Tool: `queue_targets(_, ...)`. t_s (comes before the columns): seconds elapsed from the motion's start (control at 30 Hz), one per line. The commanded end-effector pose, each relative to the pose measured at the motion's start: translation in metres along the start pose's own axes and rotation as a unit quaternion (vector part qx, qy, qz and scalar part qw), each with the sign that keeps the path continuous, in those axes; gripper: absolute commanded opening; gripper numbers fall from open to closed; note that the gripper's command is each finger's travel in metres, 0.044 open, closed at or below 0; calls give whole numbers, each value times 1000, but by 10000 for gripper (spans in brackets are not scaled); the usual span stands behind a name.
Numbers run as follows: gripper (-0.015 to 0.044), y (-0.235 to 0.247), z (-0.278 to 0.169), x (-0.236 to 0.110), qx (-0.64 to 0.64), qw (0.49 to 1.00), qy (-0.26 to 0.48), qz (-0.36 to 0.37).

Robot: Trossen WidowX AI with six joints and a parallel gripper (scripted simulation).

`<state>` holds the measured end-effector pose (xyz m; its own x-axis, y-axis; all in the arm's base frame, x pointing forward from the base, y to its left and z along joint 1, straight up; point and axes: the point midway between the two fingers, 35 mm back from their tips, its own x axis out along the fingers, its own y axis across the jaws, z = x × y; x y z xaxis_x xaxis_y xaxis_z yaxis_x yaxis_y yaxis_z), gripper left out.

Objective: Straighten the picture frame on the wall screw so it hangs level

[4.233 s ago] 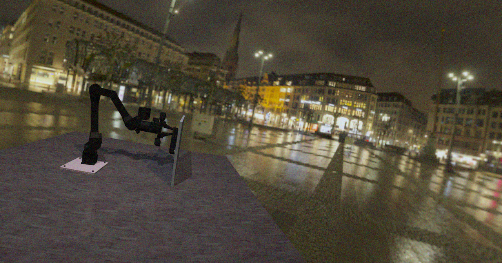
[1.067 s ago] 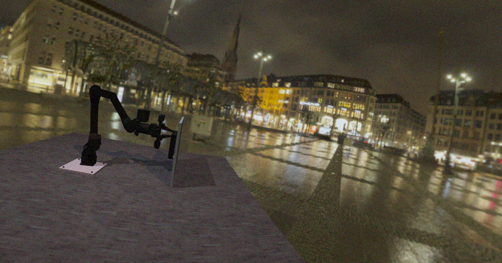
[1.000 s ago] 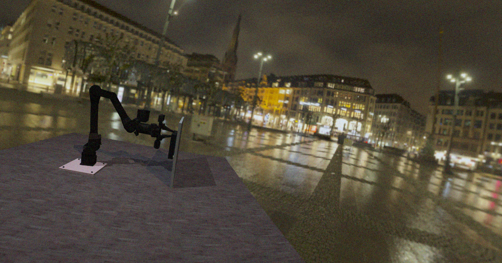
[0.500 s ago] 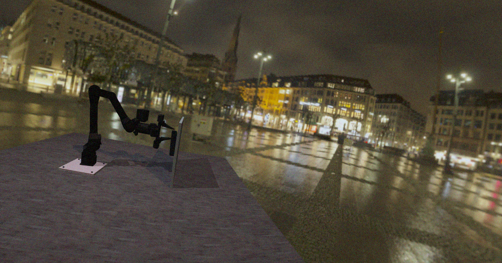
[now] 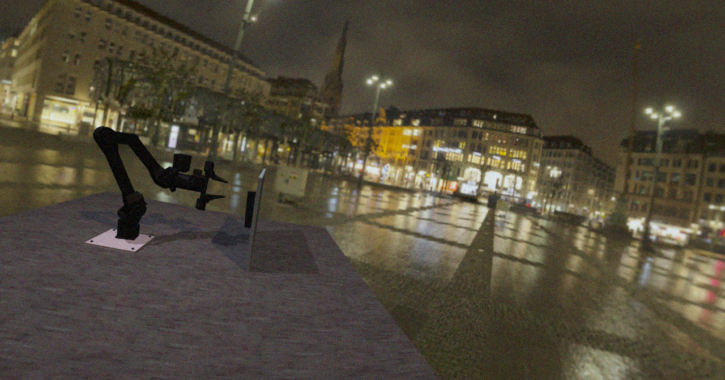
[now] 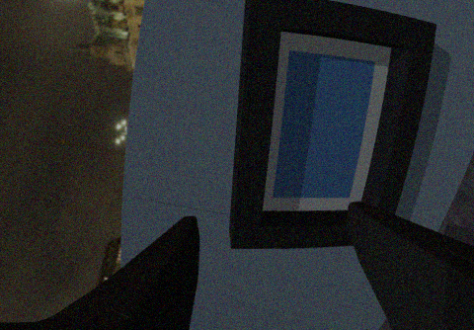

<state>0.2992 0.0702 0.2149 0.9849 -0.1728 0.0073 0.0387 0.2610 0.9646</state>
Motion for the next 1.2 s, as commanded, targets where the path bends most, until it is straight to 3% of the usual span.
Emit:
queue_targets(0.0,260,13,-5,-21,-17,1000,1,4)
queue_targets(0.3,260,32,1,-88,-89,996,0,-1)
queue_targets(1.17,260,32,1,-90,-90,996,0,-2)
